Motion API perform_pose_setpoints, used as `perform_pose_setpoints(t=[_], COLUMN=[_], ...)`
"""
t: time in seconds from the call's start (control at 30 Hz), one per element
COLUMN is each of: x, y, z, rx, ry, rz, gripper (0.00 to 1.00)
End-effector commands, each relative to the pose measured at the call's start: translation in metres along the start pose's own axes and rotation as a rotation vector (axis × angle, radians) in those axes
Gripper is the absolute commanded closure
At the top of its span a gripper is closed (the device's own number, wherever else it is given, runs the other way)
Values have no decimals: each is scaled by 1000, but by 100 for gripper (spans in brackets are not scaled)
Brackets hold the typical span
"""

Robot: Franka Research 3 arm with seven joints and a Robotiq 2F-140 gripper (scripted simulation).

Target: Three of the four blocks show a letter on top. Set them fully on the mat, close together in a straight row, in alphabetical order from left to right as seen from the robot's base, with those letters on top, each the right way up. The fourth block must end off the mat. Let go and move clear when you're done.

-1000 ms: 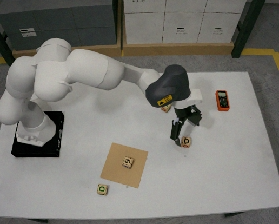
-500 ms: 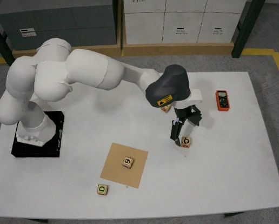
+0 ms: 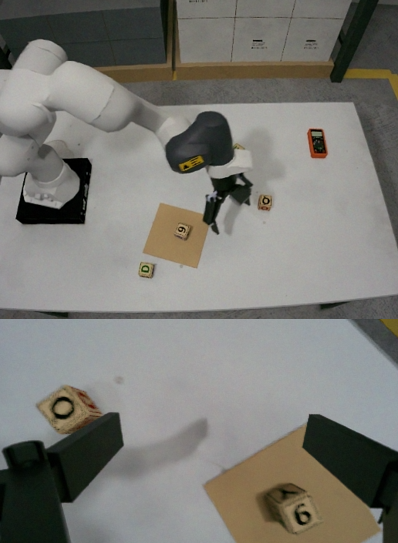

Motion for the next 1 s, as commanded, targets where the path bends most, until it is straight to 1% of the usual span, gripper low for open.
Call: perform_pose_setpoints(t=[0.0,0.07,0.13,0.2,0.27,0.33,0.4,0.97], x=[14,17,19,20,21,22,22,22], y=[38,72,98,115,125,130,132,132], z=[-19,-42,-65,-84,-97,-105,-108,-108], rx=[37,35,33,31,30,29,28,28], ry=[31,25,18,12,8,5,4,4], rz=[56,61,70,79,85,89,91,91], gripper=[0,0,0,0,0,0,0,0])
Point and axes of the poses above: the point where the finger pads meet when closed, its own x axis back along the fingers, its own y axis across the jaws, z = x × y, the point moved 3 cm from there along x, back along the fingers, and after that the axes turned 1 degree about x, right-handed, at the moved point
